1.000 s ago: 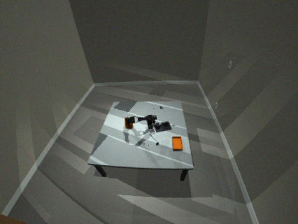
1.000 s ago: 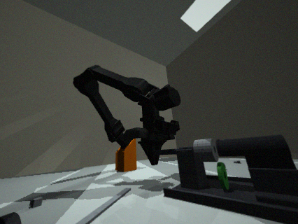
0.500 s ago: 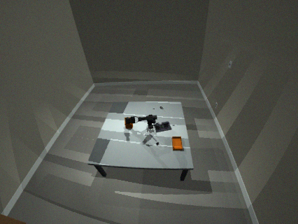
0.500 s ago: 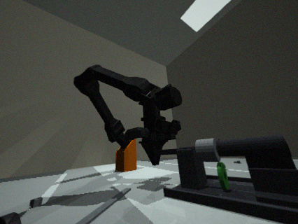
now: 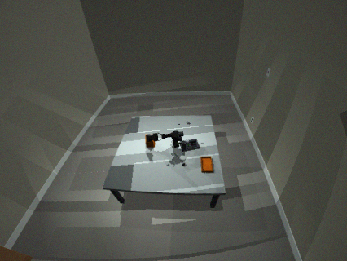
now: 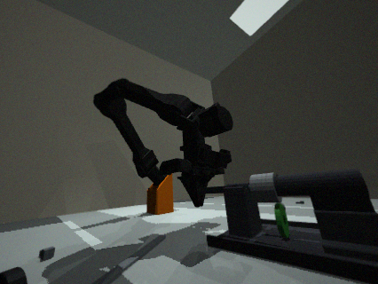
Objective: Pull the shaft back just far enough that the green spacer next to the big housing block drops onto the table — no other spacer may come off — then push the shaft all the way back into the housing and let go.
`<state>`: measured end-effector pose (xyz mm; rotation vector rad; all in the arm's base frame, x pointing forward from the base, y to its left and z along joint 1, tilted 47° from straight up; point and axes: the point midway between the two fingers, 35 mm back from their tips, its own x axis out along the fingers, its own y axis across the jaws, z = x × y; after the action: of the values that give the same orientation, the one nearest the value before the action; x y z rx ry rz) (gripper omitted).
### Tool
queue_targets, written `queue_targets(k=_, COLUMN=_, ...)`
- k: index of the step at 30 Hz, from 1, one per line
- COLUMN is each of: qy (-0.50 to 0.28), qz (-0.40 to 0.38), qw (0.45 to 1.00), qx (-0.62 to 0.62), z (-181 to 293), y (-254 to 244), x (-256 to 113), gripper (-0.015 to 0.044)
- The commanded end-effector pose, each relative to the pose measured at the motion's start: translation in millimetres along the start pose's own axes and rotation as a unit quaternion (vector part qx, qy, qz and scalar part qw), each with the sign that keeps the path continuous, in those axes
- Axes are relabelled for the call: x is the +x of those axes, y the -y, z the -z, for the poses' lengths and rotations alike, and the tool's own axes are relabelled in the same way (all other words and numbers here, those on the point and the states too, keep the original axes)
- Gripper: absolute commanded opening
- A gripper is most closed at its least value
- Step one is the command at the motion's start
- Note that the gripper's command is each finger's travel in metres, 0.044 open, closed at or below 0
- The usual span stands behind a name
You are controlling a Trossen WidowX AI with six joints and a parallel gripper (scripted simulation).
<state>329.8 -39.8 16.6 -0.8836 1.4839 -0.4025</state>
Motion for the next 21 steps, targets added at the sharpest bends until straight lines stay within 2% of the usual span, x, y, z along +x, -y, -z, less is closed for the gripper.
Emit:
queue_targets(k=1, qy=0.001, qz=-0.001, qw=1.0, qx=0.0, z=-3.3, y=-0.8, x=-0.1, gripper=0.0)
queue_targets(k=21, qy=0.001, qz=-0.001, qw=1.0, qx=0.0, z=-10.5, y=-0.8, x=-0.3, gripper=0.0)
